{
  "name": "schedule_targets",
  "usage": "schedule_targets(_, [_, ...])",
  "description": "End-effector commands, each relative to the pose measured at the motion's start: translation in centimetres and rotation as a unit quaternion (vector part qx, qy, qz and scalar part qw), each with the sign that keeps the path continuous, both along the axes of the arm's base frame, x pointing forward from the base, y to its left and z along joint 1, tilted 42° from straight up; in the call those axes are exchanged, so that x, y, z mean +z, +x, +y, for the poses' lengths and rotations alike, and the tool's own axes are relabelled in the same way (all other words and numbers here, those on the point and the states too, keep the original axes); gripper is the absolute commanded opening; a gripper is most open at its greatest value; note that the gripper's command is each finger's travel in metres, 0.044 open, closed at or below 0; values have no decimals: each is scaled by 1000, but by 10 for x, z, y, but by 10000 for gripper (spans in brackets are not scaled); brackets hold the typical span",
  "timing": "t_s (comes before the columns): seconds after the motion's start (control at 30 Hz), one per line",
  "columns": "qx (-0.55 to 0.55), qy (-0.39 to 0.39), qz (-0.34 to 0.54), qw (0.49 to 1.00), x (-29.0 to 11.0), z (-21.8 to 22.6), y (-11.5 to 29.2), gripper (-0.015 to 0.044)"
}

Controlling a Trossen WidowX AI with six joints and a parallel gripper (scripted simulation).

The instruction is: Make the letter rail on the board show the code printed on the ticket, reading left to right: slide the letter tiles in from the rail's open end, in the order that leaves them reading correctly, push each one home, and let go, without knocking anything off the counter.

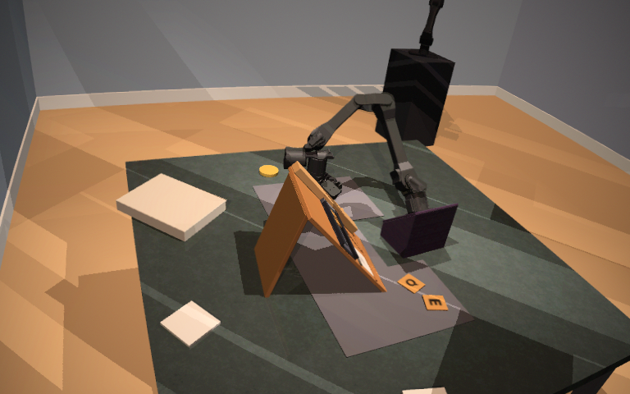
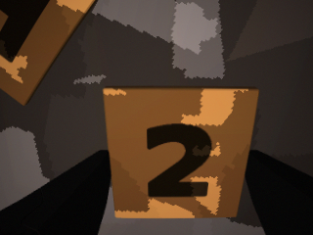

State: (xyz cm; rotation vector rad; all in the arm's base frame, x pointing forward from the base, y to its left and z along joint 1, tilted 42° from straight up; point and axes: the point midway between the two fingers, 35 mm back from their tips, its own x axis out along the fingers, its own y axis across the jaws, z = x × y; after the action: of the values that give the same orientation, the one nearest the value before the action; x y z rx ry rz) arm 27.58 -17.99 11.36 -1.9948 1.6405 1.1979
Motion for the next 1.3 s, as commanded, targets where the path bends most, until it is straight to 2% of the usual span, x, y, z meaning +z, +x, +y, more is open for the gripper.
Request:
schedule_targets(0.0, [-2, -2, -3, 1000, 2, 2, 0, 0])
schedule_targets(1.03, [0, 1, 0, 1000, 8, 14, -2, 0])
schedule_targets(1.27, [-9, 3, -35, 999, 12, 18, 7, 0])
